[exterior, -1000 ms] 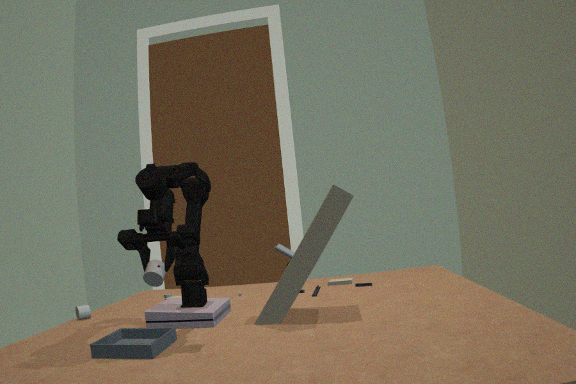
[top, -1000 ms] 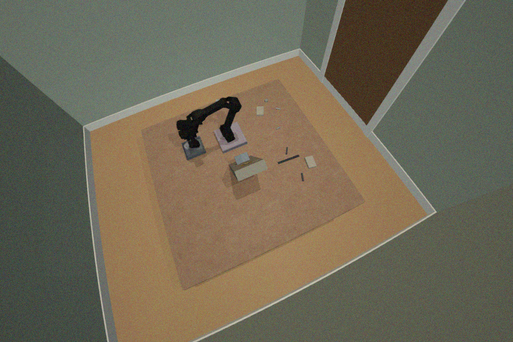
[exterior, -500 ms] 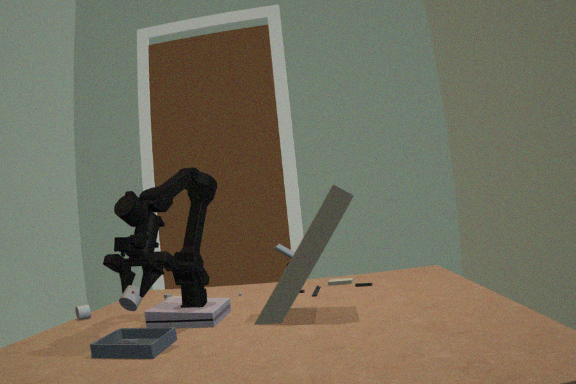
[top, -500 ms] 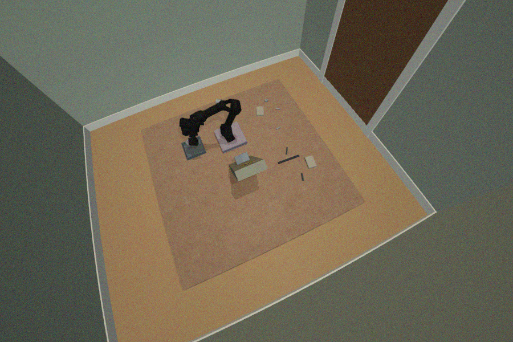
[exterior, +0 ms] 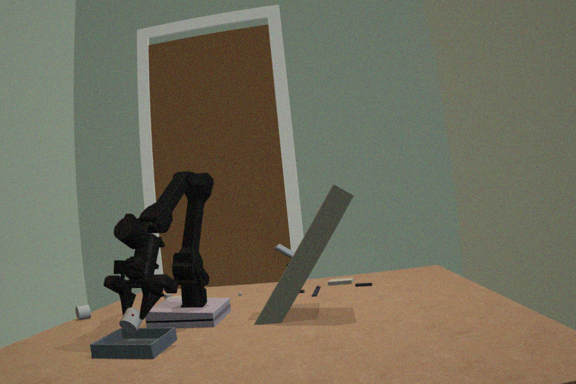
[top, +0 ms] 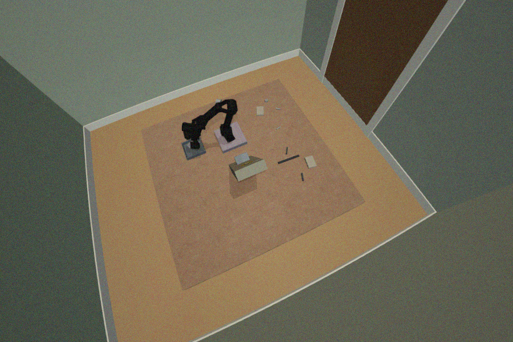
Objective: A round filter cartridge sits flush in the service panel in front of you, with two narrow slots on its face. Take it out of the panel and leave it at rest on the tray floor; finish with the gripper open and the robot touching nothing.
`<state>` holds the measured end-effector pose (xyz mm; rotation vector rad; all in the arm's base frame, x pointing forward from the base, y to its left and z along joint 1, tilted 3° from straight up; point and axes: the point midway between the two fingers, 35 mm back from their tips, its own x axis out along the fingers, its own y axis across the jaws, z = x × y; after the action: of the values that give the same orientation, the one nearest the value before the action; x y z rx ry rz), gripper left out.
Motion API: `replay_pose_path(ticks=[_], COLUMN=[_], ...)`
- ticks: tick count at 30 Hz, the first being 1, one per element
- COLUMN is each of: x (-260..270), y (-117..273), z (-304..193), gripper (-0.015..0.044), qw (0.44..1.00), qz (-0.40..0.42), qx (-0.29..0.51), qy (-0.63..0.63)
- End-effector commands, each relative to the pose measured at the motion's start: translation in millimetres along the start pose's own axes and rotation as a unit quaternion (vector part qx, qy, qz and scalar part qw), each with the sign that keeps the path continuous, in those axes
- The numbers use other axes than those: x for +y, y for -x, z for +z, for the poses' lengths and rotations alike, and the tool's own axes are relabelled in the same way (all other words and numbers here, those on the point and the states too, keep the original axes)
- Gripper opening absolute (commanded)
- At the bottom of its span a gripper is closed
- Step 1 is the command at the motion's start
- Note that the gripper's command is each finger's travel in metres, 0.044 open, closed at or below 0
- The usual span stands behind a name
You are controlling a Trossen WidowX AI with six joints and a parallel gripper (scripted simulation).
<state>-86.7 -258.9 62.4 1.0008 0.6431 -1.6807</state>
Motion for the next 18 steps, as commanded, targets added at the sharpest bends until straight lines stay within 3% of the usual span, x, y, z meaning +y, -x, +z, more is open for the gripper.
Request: replay_pose_path(ticks=[1, 6, 18], x=[-0.4, -0.3, 0.1], y=[-13.0, -21.6, -19.1], z=[-7.6, -14.9, -15.6], gripper=[0.0, 0.0, 0.0315], qw=[1.0, 1.0, 1.0], qz=[-0.002, -0.002, 0.0], qx=[-0.004, -0.004, 0.003], qy=[-0.002, -0.002, 0.0])
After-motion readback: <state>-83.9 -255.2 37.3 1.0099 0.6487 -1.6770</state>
